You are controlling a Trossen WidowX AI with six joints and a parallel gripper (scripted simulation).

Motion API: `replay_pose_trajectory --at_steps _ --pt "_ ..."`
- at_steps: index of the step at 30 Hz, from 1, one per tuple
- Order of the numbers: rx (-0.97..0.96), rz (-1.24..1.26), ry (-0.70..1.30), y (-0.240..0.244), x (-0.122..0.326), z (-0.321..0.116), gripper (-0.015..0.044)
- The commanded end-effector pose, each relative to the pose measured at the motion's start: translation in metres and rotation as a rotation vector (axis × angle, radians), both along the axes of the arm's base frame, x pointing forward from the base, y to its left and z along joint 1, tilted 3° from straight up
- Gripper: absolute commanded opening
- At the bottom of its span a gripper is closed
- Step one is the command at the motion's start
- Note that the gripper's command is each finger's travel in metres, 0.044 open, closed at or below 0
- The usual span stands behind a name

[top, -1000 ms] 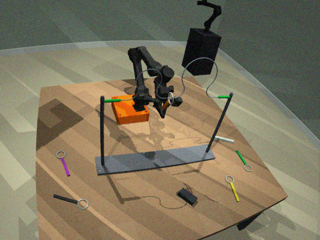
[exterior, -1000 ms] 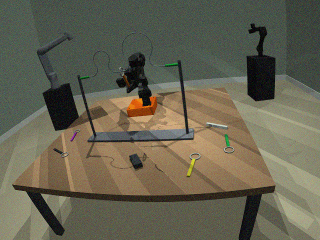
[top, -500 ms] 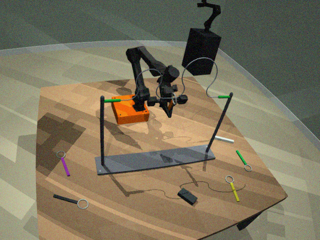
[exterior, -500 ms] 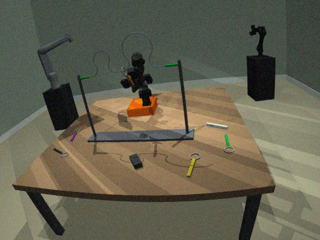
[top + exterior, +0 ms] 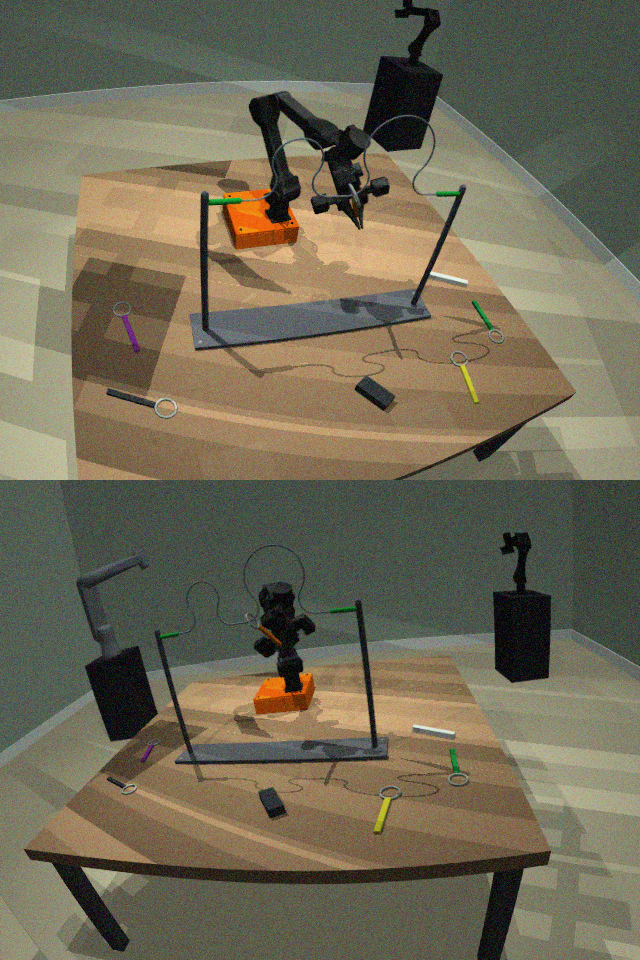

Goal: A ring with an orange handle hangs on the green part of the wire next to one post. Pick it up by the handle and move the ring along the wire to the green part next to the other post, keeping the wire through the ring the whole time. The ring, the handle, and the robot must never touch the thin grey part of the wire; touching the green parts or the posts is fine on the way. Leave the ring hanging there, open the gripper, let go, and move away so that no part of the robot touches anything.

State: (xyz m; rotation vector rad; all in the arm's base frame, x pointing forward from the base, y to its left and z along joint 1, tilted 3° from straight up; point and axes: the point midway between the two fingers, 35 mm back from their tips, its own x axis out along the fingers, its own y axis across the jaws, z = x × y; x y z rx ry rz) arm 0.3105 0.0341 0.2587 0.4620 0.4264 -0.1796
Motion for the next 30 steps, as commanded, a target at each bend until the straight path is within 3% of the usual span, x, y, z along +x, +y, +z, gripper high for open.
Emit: replay_pose_trajectory --at_steps 1,30 --pt "0.110 0.011 -0.028 0.015 0.003 0.011 -0.0150" --pt "0.741 0.055 -0.155 0.075 0.009 0.086 -0.0150"
